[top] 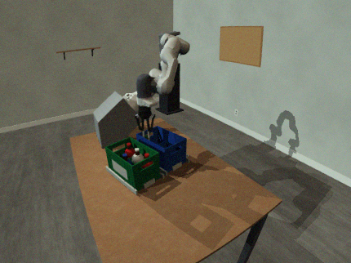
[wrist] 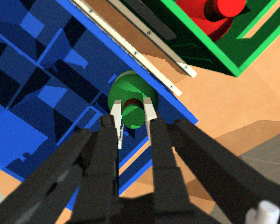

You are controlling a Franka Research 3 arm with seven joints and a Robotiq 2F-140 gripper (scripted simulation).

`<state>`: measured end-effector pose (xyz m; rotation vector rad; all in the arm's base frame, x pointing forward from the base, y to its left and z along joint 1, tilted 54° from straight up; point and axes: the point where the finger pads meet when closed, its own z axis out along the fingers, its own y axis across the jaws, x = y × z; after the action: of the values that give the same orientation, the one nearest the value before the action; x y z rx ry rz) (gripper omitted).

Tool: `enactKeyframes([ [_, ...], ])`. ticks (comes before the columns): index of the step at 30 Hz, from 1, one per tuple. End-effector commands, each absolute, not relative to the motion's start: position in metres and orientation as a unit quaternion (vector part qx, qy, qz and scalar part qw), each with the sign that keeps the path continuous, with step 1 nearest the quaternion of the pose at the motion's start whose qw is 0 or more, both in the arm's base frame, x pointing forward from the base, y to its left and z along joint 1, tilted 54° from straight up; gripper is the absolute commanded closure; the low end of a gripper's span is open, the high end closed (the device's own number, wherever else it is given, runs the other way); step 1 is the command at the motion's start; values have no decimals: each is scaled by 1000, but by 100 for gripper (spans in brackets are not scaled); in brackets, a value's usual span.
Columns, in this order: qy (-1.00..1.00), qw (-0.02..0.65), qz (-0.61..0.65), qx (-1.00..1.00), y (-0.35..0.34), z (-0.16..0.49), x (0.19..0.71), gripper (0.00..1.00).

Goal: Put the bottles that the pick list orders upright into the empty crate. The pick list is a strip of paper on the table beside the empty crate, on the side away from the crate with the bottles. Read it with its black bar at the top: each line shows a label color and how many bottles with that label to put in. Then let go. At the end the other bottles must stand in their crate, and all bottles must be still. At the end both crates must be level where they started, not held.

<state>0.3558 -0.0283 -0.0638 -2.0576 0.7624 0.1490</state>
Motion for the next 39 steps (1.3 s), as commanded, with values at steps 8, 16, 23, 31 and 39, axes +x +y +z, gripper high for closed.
enactKeyframes([
  [8, 309, 452, 57, -835, -29, -66, 357, 62],
  [16, 309, 452, 57, -835, -29, -66, 357, 62],
  [23, 309, 452, 57, -835, -29, -66, 357, 62],
  [31, 309, 452, 57, -835, -29, -66, 357, 62],
  [39, 309, 452, 57, -835, -29, -66, 357, 62],
])
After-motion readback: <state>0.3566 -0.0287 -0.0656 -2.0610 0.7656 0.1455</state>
